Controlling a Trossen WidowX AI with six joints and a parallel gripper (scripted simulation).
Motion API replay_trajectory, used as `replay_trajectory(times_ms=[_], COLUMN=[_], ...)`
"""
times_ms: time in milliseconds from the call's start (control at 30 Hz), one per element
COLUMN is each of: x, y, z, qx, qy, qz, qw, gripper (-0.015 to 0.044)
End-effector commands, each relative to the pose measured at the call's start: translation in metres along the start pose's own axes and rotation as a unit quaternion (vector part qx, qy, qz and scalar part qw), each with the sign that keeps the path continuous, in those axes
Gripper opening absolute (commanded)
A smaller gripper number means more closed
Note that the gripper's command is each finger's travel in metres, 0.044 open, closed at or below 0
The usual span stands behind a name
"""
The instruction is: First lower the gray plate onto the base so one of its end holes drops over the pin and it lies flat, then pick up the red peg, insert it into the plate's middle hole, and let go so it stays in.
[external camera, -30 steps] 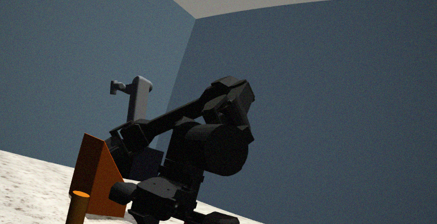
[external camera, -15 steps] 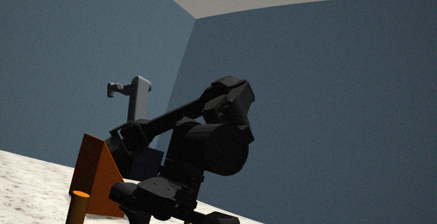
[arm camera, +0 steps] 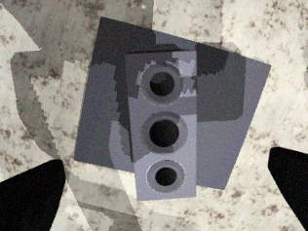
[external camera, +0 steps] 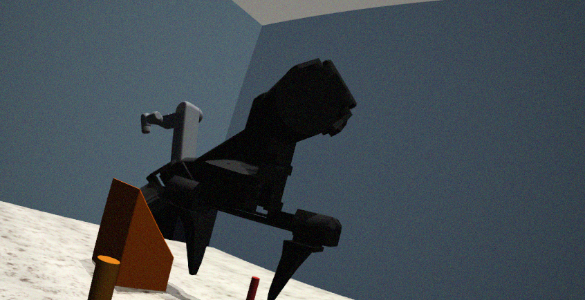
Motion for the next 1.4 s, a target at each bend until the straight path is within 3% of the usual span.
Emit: replay_trajectory(times_ms=[0,233,533,800,1067,1200,1367], x=[0.039,0.041,0.048,0.036,0.034,0.010,0.003], y=[-0.001,0.001,0.007,-0.023,-0.026,-0.027,-0.027], z=[0.001,0.009,0.125,0.218,0.230,0.232,0.233], qx=[0.004,0.006,0.029,0.052,0.054,0.054,0.054], qy=[-0.002,-0.002,-0.002,0.002,0.003,0.003,0.003], qz=[-0.001,-0.001,0.001,0.000,-0.001,-0.001,-0.001], qw=[1.000,1.000,1.000,0.999,0.999,0.999,0.999], gripper=[0.0440,0.0440,0.0440,0.0440,0.0440,0.0440,0.0440])
Point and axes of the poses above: the point midway between the two fingers, 35 mm back from their tips, its own x axis back along the fingers, its own y axis across the jaws, z = x × y, the point moved 8 cm from there along x, back along the fingers, and after that the axes turned 6 degrees about x, right-handed, at the moved point
